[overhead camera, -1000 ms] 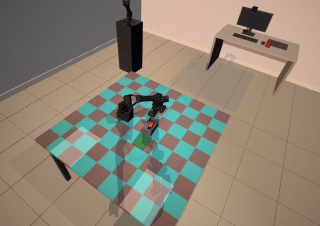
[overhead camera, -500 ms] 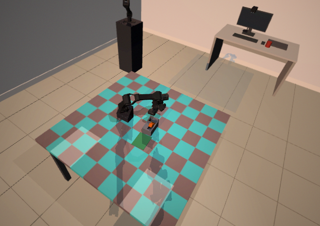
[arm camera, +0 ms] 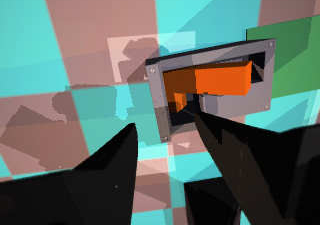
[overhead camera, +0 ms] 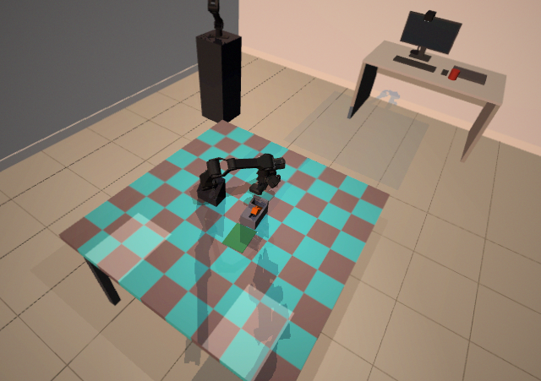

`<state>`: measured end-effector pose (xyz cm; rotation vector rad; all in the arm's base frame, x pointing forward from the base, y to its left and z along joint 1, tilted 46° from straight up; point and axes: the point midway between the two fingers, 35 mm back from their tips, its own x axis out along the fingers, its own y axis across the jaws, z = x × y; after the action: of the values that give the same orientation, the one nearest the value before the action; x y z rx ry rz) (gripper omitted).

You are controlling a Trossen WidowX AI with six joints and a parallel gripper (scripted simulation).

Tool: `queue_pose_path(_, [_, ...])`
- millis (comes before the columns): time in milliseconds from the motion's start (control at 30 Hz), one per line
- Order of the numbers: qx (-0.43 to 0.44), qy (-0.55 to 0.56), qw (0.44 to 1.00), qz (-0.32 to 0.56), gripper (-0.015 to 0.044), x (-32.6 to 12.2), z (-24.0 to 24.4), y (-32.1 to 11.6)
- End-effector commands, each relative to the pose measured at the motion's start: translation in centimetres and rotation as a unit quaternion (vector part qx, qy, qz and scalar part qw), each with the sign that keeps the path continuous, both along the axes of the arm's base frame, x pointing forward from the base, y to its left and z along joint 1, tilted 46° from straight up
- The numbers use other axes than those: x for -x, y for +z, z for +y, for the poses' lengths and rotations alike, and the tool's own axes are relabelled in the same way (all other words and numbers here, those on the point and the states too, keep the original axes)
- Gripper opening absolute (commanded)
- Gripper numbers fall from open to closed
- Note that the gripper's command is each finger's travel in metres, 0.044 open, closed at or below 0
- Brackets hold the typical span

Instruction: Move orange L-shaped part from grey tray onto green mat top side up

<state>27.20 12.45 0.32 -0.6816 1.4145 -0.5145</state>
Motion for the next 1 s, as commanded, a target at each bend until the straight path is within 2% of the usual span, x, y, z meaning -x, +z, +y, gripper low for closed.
queue_pose_path(0, [-0.005, -0.049, 0.998, -0.046, 0.028, -0.2, -0.5, 0.6])
queue_pose_path(100, [-0.018, -0.149, 0.979, -0.141, 0.028, -0.6, -1.4, 1.6])
queue_pose_path(200, [-0.032, -0.26, 0.933, -0.247, 0.028, -1.0, -2.5, 2.8])
queue_pose_path(300, [-0.044, -0.364, 0.863, -0.348, 0.028, -1.3, -3.6, 4.1])
queue_pose_path(433, [-0.057, -0.482, 0.742, -0.463, 0.028, -1.5, -5.1, 5.6])
queue_pose_path(500, [-0.058, -0.5, 0.717, -0.481, 0.028, -1.6, -5.3, 5.8])
queue_pose_path(967, [-0.058, -0.5, 0.717, -0.482, 0.028, -1.8, -6.8, 4.4])
